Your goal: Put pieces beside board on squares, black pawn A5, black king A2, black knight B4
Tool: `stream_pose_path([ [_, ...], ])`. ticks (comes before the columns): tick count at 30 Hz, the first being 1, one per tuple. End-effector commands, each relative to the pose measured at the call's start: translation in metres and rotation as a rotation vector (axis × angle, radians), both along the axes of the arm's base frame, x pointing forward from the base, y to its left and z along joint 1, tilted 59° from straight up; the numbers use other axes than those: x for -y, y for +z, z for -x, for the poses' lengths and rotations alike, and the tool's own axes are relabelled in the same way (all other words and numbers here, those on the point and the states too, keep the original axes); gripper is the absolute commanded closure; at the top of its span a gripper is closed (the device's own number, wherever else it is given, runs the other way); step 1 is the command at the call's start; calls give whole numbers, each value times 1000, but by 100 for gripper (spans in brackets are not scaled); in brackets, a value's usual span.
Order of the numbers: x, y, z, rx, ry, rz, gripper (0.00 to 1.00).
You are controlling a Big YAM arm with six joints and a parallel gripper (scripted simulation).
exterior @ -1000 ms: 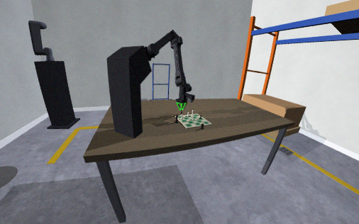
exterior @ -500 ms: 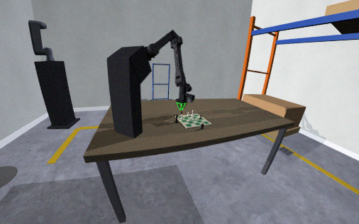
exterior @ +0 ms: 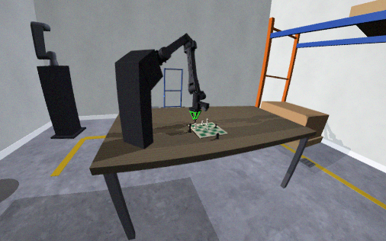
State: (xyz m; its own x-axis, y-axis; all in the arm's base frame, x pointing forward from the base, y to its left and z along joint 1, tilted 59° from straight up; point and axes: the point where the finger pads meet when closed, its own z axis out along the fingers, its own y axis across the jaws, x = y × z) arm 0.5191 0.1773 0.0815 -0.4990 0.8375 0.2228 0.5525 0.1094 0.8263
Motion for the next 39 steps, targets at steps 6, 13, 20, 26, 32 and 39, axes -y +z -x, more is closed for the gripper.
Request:
stream_pose_path([
  [6, -15, -14, -11, -6, 4, -6, 68],
  [13, -18, -17, -15, -5, 5, -5, 68],
  [20, -17, -20, -14, -10, 4, -3, 68],
  [26, -17, -20, -14, -10, 4, -3, 68],
  [32, -17, -20, -14, -10, 4, -3, 68],
  [39, -17, -20, -14, -10, 4, -3, 68],
])
